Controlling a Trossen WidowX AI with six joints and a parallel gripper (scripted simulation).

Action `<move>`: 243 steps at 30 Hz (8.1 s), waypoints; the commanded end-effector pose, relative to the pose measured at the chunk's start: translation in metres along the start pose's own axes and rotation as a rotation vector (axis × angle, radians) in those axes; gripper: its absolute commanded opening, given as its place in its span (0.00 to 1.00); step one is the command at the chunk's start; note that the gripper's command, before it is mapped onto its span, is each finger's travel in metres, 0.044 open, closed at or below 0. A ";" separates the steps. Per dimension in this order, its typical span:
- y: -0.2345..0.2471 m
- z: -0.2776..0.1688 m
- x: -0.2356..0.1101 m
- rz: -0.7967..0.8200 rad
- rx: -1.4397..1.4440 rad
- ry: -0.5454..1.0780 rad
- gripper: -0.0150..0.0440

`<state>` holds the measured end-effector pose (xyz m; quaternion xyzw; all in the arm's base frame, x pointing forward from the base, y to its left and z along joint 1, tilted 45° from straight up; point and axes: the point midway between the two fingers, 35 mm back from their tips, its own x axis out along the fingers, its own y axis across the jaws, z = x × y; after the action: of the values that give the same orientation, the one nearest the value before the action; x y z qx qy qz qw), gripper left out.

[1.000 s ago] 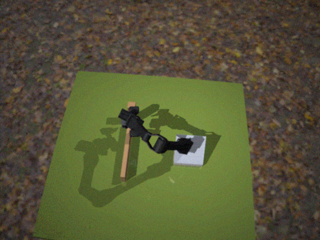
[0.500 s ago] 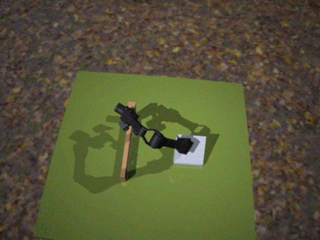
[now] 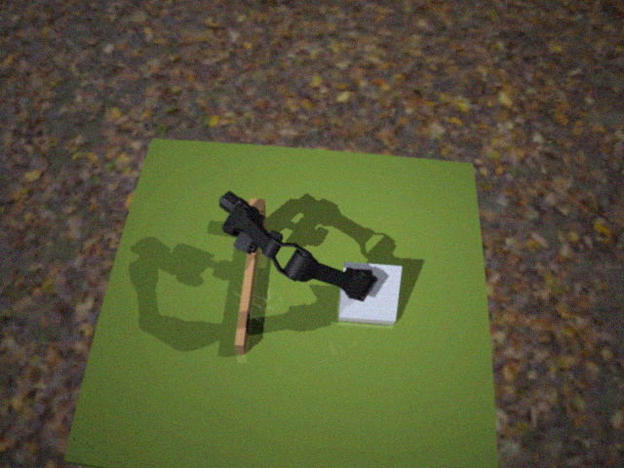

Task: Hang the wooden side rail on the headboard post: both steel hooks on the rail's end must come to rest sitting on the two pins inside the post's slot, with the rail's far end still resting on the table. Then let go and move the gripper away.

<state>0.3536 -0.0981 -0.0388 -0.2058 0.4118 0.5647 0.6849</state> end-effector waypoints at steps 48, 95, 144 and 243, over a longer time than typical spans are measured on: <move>-0.007 0.019 0.059 0.011 -0.348 -0.125 1.00; -0.004 0.024 0.099 0.012 -0.348 -0.128 0.35; 0.001 0.022 0.097 0.012 -0.348 -0.128 0.25; 0.001 0.020 0.081 0.012 -0.348 -0.127 0.25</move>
<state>0.3588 -0.0277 -0.0956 -0.2777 0.2675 0.6488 0.6560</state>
